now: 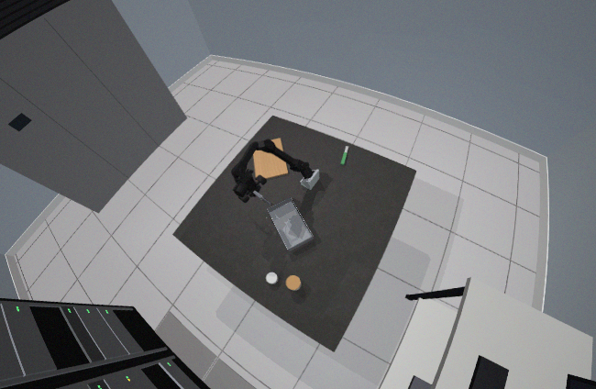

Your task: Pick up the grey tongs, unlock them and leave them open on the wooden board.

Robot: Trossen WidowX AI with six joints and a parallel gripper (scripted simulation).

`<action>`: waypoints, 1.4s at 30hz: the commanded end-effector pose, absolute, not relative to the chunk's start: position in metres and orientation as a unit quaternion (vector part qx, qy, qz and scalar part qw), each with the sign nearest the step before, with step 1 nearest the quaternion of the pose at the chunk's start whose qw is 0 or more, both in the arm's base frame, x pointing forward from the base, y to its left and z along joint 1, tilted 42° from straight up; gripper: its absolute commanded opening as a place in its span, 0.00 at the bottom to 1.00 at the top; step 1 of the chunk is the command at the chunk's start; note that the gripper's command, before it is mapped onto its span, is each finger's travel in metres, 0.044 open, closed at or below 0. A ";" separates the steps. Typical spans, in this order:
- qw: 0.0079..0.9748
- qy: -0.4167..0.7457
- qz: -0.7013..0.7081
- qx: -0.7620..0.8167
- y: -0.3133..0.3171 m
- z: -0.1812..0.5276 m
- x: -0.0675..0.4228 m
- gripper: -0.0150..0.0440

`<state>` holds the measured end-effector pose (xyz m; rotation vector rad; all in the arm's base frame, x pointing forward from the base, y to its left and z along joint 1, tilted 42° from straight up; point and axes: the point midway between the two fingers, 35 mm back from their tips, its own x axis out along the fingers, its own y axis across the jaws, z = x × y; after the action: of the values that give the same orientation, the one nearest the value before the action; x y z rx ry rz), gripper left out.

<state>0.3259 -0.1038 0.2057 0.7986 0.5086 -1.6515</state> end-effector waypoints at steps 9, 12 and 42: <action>0.492 0.044 -0.739 0.458 -0.120 0.223 0.308 0.00; 0.464 -0.001 -0.741 0.485 -0.124 0.227 0.303 0.00; 0.308 -0.172 -0.734 0.580 -0.168 0.251 0.255 0.00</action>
<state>0.2640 -0.1601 0.2482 1.5309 -0.4940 -1.9257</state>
